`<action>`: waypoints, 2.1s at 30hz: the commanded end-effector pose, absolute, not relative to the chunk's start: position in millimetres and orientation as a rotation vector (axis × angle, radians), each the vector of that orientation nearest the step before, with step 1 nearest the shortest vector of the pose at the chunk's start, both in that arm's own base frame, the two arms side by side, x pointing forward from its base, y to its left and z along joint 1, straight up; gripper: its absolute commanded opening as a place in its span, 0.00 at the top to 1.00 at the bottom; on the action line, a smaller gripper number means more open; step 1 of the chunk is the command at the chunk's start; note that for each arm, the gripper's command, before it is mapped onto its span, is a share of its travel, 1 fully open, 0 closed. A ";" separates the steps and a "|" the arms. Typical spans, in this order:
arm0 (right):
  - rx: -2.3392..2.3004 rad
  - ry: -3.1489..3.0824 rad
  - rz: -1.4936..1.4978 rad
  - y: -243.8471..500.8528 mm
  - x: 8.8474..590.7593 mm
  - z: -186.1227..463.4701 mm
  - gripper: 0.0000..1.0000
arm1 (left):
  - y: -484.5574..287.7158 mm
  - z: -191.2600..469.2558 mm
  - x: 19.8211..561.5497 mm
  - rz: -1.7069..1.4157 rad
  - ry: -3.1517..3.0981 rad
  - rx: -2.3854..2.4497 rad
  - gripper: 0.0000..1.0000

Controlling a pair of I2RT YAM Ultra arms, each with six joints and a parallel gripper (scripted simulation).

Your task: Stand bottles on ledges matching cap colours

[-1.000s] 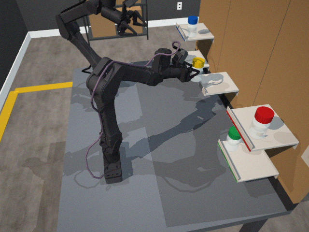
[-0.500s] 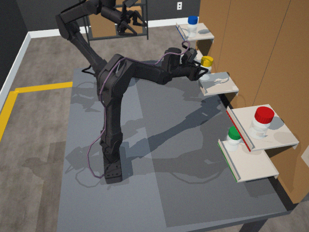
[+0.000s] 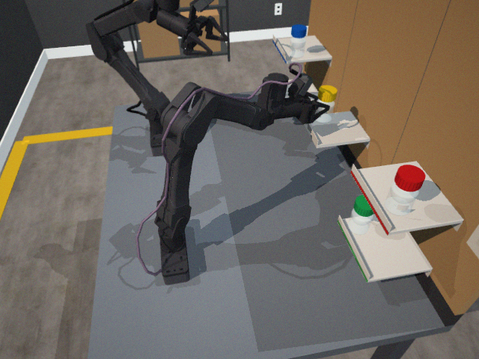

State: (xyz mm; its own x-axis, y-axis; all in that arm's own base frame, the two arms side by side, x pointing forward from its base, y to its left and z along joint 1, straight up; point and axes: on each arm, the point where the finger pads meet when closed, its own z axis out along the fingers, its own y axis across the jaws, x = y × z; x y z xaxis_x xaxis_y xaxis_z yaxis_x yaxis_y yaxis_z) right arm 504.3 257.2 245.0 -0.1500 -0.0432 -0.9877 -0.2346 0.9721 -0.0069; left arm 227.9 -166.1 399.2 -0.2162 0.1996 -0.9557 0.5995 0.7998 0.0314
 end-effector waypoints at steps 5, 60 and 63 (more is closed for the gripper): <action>-0.170 1.614 0.208 259.7 509.3 289.9 0.51 | -161.5 404.6 222.6 -0.420 1.767 0.610 0.00; -0.170 1.584 0.209 257.8 513.7 243.9 0.51 | -161.5 404.6 222.6 -0.420 1.767 0.610 0.00; -0.170 1.584 0.209 257.8 513.7 243.9 0.51 | -161.5 404.6 222.6 -0.420 1.767 0.610 0.00</action>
